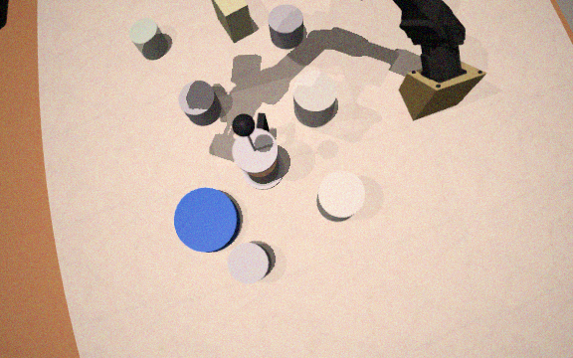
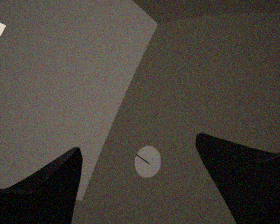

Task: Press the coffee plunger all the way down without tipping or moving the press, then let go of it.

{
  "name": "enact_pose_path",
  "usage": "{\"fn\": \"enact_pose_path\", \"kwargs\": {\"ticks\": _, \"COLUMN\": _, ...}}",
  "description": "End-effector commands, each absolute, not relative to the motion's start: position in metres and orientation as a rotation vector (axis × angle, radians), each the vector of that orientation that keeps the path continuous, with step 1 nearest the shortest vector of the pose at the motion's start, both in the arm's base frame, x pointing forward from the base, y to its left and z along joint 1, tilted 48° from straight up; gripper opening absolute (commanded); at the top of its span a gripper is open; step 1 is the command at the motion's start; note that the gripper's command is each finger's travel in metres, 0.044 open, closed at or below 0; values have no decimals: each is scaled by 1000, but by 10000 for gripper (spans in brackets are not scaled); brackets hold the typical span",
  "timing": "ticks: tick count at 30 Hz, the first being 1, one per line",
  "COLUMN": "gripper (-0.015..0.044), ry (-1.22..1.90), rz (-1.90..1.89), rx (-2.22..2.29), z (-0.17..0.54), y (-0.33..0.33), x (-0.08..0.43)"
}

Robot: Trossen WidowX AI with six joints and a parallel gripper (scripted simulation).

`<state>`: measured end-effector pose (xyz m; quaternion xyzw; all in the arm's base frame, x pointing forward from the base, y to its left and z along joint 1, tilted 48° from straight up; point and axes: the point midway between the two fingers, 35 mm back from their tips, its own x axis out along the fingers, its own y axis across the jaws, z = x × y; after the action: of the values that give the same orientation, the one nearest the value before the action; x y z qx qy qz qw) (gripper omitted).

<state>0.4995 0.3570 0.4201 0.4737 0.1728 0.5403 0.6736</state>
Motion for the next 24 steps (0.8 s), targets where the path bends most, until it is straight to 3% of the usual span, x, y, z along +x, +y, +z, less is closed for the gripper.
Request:
{"fn": "enact_pose_path", "kwargs": {"ticks": 1, "gripper": 426, "ry": 387, "rz": 1206, "rx": 1066, "z": 419, "y": 358, "x": 500}}
{"fn": "enact_pose_path", "kwargs": {"ticks": 12, "gripper": 440, "ry": 384, "rz": 619, "rx": 804, "z": 315, "y": 360, "x": 493}}
{"fn": "enact_pose_path", "kwargs": {"ticks": 24, "gripper": 440, "ry": 516, "rz": 27, "rx": -139, "z": 178, "y": 263, "x": 390}}
